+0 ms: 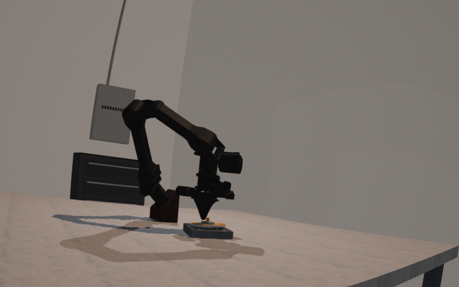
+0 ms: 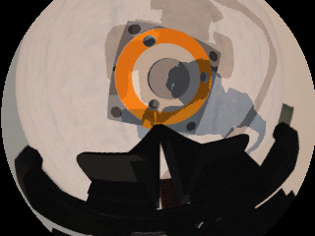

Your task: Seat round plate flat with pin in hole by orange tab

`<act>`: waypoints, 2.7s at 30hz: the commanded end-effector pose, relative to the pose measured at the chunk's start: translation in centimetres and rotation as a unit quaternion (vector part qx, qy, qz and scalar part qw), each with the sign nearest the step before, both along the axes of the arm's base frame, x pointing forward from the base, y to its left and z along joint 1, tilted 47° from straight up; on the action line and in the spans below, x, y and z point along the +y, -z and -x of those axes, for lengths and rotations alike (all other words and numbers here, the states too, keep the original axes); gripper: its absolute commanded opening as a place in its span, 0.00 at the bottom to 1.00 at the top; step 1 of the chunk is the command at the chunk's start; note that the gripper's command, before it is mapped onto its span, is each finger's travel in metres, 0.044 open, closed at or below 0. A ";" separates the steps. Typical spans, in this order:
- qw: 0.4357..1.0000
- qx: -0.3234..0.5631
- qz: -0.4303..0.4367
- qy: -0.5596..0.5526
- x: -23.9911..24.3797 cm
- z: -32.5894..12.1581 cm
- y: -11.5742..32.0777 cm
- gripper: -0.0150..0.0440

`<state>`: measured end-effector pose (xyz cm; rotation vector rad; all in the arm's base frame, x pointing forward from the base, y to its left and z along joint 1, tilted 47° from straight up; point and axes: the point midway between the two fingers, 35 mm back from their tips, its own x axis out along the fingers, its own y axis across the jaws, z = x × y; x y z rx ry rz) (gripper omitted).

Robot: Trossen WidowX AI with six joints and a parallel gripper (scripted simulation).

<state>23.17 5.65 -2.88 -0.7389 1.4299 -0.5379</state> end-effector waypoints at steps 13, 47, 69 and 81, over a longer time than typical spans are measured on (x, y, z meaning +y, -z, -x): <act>1.000 -0.005 -0.006 0.001 1.7 -0.9 1.3 0.25; 1.000 -0.006 -0.006 0.001 3.5 -3.8 2.3 0.25; 1.000 -0.006 -0.007 0.001 4.1 -4.9 1.9 0.25; 1.000 -0.006 -0.006 -0.002 6.3 -4.4 -0.4 0.25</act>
